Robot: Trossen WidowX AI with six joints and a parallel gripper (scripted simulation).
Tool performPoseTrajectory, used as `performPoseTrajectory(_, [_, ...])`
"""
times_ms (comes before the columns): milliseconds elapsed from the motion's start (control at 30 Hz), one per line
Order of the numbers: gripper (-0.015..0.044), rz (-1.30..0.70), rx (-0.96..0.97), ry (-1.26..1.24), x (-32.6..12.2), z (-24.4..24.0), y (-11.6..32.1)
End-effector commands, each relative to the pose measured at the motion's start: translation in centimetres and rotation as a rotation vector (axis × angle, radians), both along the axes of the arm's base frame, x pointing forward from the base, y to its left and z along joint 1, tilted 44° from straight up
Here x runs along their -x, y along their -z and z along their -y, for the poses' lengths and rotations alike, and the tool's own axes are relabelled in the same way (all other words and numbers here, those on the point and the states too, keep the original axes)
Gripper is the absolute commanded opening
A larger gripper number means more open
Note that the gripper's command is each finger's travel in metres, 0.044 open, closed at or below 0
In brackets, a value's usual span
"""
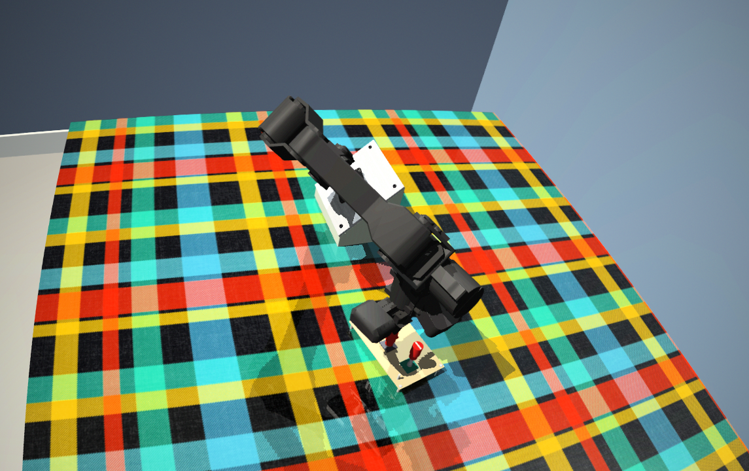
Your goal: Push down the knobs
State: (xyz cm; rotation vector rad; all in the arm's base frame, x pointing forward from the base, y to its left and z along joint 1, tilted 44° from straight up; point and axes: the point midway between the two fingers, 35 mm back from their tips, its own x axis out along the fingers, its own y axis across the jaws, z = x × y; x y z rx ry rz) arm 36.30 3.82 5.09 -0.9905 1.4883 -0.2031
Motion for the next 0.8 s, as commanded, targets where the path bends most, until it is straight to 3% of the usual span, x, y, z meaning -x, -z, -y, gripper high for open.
performPoseTrajectory(0, [0.0000,-0.001,0.002,0.010,0.0,-0.1,-0.2])
performPoseTrajectory(233, [0.0000,-0.002,0.001,0.010,0.2,-0.8,-1.0])
performPoseTrajectory(500, [0.0210,-0.003,0.005,0.004,0.2,-0.6,-0.8])
performPoseTrajectory(767, [0.0000,-0.001,0.000,0.008,-2.5,-4.2,-2.7])
